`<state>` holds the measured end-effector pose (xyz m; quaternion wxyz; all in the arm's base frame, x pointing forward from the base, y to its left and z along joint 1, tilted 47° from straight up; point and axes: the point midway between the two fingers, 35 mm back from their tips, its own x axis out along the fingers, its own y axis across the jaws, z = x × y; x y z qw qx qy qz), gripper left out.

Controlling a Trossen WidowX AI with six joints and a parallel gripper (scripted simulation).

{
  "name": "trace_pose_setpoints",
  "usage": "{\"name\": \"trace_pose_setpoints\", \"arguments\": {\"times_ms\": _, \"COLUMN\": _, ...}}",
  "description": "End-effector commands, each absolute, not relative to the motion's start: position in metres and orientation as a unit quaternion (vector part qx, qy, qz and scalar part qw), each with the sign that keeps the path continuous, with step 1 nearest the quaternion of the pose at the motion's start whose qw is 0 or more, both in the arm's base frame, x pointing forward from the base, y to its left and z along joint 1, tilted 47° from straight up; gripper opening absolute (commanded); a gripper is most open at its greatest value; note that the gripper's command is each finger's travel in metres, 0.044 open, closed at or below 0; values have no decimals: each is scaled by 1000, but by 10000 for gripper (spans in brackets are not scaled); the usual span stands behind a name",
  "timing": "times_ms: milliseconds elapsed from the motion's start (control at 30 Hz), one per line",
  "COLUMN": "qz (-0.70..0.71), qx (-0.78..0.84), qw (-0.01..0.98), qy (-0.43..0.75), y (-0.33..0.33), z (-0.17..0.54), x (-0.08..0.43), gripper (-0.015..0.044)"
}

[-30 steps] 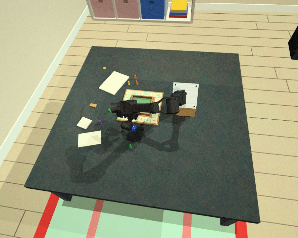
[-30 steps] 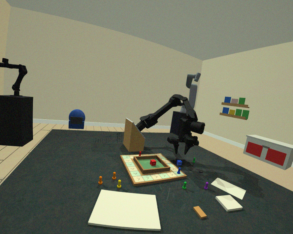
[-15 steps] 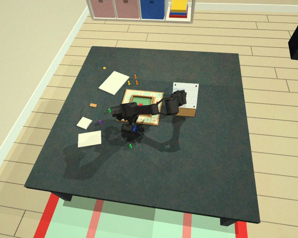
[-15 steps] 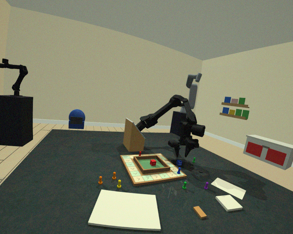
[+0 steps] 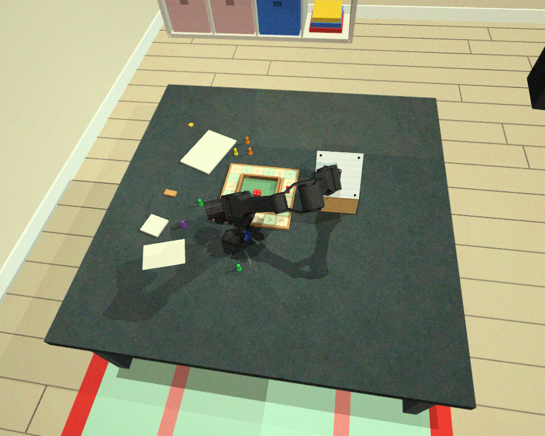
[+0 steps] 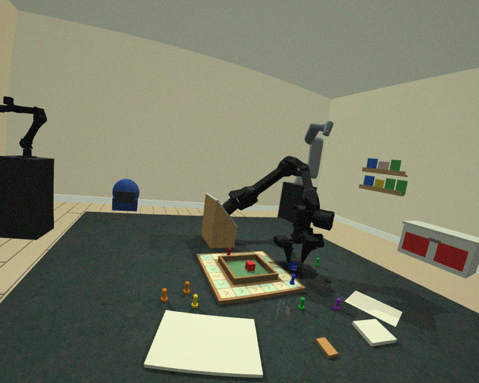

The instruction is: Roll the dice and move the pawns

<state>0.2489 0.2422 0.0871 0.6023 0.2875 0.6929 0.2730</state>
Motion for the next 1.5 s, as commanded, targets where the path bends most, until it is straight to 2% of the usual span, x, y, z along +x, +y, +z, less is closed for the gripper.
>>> {"name": "trace_pose_setpoints", "arguments": {"times_ms": 0, "qz": 266, "qx": 288, "qw": 600, "qy": 698, "y": 245, "z": 78, "x": 246, "gripper": 275}}
{"name": "trace_pose_setpoints", "arguments": {"times_ms": 300, "qz": 266, "qx": 288, "qw": 599, "qy": 698, "y": 254, "z": 70, "x": 245, "gripper": 275}}
{"name": "trace_pose_setpoints", "arguments": {"times_ms": 467, "qz": 266, "qx": 288, "qw": 599, "qy": 698, "y": 254, "z": 70, "x": 245, "gripper": 144}}
{"name": "trace_pose_setpoints", "arguments": {"times_ms": 767, "qz": 266, "qx": 288, "qw": 599, "qy": 698, "y": 254, "z": 70, "x": 245, "gripper": 84}}
{"name": "trace_pose_setpoints", "arguments": {"times_ms": 867, "qz": 265, "qx": 295, "qw": 602, "qy": 693, "y": 252, "z": 74, "x": 248, "gripper": 5}}
{"name": "trace_pose_setpoints", "arguments": {"times_ms": 1467, "qz": 260, "qx": 292, "qw": 607, "qy": 692, "y": 192, "z": 130, "x": 263, "gripper": 0}}
